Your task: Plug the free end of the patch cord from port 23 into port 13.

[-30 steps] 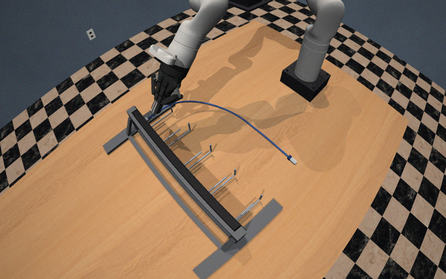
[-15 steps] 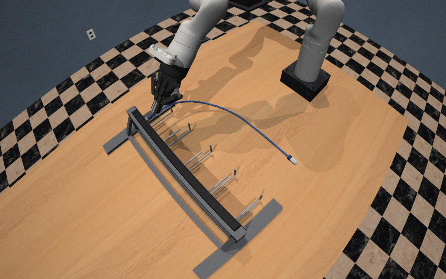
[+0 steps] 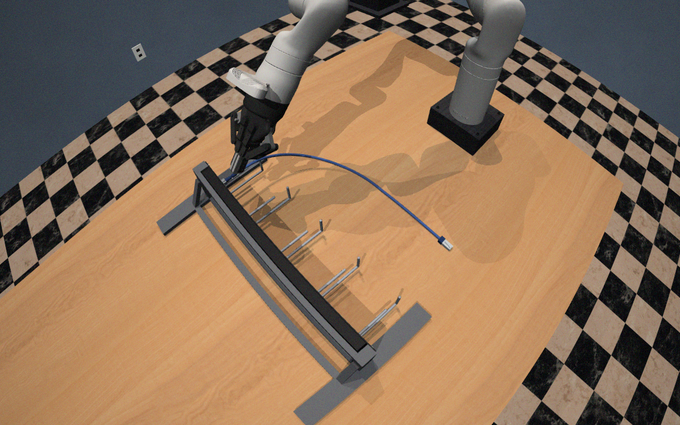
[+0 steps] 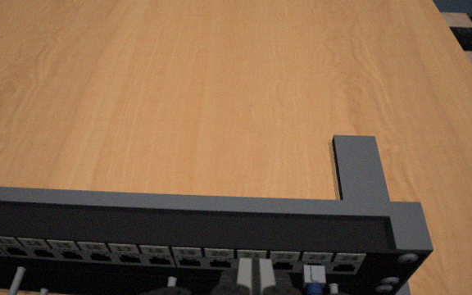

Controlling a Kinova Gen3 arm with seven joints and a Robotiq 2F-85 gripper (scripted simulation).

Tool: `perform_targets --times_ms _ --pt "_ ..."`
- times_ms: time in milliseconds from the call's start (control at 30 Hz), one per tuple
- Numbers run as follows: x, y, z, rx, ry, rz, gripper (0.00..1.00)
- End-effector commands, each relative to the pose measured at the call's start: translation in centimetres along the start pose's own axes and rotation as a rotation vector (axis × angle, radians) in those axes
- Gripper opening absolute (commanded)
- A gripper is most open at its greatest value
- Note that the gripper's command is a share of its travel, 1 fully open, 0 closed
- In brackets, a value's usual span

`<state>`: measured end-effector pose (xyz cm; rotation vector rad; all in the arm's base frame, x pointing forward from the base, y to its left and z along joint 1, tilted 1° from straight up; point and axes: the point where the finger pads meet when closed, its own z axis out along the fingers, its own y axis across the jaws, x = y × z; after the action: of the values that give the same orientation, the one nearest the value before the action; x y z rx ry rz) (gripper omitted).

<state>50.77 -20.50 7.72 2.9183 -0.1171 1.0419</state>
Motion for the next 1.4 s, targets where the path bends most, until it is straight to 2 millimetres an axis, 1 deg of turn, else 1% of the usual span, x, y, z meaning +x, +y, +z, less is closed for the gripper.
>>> perform_targets --times_ms 0,767,967,1167,1367 --pt "0.4 0.1 0.0 -0.004 0.009 0.013 0.0" --pt "0.5 0.1 0.0 -0.003 0.011 0.016 0.0" --pt "0.4 0.1 -0.3 -0.003 0.007 0.015 0.0" --pt "0.1 0.0 -1.7 -0.002 0.002 0.015 0.0" --pt "0.1 0.0 -4.6 -0.002 0.002 0.015 0.0"
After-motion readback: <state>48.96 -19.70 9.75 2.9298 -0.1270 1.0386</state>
